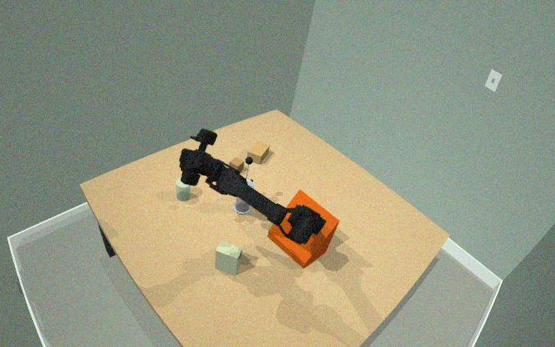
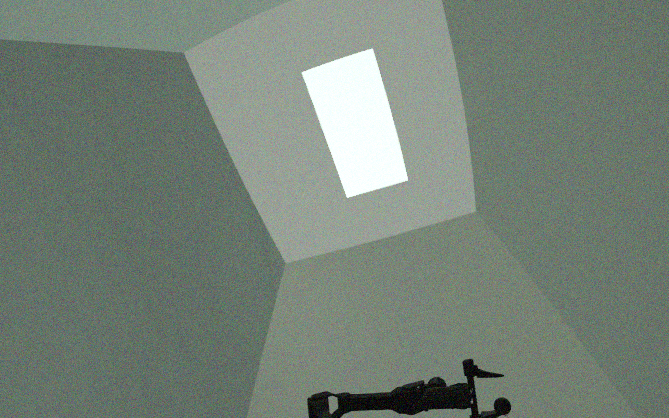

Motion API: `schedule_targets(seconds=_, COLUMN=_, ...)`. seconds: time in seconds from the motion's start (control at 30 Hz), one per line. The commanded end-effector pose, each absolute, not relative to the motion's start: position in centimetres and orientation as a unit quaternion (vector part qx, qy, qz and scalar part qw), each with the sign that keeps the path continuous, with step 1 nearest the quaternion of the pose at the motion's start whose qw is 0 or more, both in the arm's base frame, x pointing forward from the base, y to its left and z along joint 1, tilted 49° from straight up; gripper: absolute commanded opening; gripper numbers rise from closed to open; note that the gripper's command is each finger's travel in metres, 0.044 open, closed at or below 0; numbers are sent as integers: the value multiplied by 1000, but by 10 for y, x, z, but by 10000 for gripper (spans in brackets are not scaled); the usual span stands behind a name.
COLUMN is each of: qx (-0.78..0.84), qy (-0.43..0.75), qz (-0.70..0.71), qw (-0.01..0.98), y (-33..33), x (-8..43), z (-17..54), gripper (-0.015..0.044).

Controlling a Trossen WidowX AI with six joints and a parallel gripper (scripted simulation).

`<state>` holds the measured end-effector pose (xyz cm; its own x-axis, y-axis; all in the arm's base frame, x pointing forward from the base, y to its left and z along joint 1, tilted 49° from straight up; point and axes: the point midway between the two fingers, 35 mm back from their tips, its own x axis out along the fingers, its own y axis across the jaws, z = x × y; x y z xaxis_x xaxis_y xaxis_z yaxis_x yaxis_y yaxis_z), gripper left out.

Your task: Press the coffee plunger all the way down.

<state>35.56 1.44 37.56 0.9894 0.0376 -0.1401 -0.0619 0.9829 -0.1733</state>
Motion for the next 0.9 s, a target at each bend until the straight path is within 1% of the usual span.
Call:
schedule_targets(seconds=0.0, qx=-89, qy=72, qz=27, qw=993, y=13, x=356, z=373, gripper=426)
schedule_targets(seconds=0.03, qx=-90, qy=81, qz=30, qw=992, y=10, x=358, z=367, gripper=440)
schedule_targets(seconds=0.13, qx=-86, qy=119, qz=44, qw=988, y=-3, x=362, z=342, gripper=440)
schedule_targets(seconds=0.27, qx=-50, qy=197, qz=76, qw=976, y=-35, x=360, z=287, gripper=440)
schedule_targets(seconds=0.4, qx=21, qy=256, qz=114, qw=960, y=-65, x=343, z=237, gripper=440)
schedule_targets(seconds=0.5, qx=94, qy=279, qz=140, qw=945, y=-85, x=324, z=209, gripper=440)
schedule_targets(seconds=0.63, qx=206, qy=272, qz=165, qw=925, y=-106, x=294, z=187, gripper=440)
schedule_targets(seconds=0.87, qx=372, qy=182, qz=171, qw=894, y=-137, x=250, z=180, gripper=440)
